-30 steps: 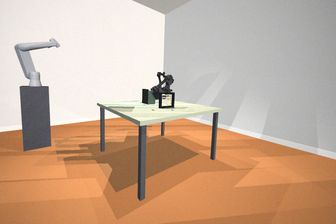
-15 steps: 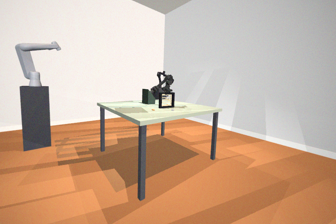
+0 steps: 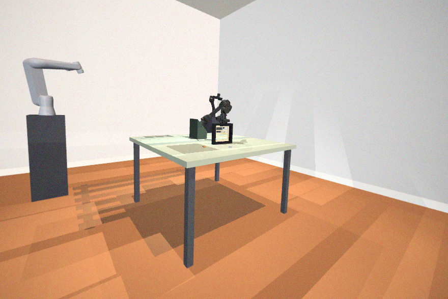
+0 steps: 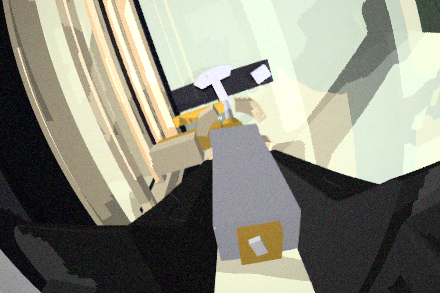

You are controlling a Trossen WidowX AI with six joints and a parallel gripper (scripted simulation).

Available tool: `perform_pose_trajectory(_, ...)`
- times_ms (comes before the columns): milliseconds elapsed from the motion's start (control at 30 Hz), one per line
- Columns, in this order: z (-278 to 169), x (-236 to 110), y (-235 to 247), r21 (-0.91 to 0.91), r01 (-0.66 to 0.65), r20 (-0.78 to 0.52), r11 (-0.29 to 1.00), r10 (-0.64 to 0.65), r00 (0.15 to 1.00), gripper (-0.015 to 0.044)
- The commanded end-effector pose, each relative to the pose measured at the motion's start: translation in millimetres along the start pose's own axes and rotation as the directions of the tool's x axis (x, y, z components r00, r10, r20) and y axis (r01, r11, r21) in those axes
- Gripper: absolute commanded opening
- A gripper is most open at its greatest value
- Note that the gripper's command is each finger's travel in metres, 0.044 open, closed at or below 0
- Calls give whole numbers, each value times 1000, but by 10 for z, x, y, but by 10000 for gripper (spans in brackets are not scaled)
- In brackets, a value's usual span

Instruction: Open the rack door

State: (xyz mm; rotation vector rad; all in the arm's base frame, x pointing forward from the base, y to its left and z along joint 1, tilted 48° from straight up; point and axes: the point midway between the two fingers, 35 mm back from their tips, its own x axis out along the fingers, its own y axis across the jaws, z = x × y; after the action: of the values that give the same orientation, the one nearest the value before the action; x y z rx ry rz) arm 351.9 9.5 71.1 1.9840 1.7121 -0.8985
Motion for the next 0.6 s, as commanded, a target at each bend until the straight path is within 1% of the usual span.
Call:
perform_pose_trajectory(0,14,0,-17,-46,0,2,999,0,1000,15)
perform_pose_trajectory(567,113,-1,-162,-366,2,3,931,-1,1000,15)
